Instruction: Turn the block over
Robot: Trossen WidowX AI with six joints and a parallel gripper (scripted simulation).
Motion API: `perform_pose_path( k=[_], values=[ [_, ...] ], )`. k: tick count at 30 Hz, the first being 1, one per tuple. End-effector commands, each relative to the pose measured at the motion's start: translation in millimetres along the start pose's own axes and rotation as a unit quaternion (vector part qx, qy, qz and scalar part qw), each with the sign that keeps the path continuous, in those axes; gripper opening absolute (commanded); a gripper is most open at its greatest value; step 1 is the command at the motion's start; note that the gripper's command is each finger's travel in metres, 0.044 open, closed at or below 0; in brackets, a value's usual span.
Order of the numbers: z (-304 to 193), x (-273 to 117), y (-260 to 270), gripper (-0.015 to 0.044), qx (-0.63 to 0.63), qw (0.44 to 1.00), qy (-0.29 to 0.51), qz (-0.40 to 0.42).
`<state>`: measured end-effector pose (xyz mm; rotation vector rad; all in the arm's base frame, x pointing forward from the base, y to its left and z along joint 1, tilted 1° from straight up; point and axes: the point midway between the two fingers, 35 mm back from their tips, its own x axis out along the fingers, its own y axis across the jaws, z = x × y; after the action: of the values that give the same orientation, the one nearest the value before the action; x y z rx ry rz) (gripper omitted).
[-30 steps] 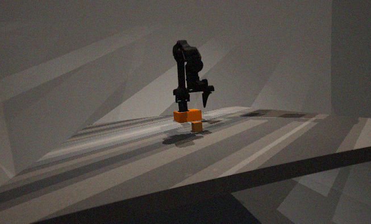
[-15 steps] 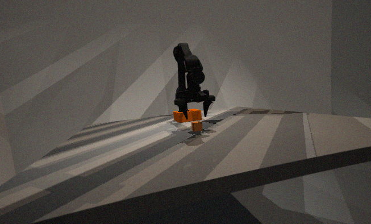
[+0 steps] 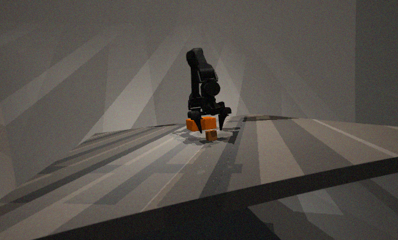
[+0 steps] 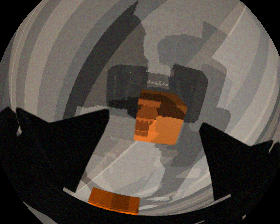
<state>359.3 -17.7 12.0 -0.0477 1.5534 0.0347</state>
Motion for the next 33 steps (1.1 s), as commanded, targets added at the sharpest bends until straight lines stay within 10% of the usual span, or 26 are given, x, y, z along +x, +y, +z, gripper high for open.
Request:
perform_pose_path(
  k=[1, 6, 15, 33],
  values=[
    [-0.7, 6.6, -0.6, 0.044, 0.002, 1.0, 0.001, -0.002],
    [-1.0, 12.3, -0.6, 0.044, 0.002, 1.0, 0.001, -0.002],
    [-1.0, 12.3, -0.6, 0.0204, 0.002, 1.0, 0.001, -0.002],
    [-1.0, 12.3, -0.6, 0.0084, 0.002, 1.0, 0.001, -0.002]
  ],
)
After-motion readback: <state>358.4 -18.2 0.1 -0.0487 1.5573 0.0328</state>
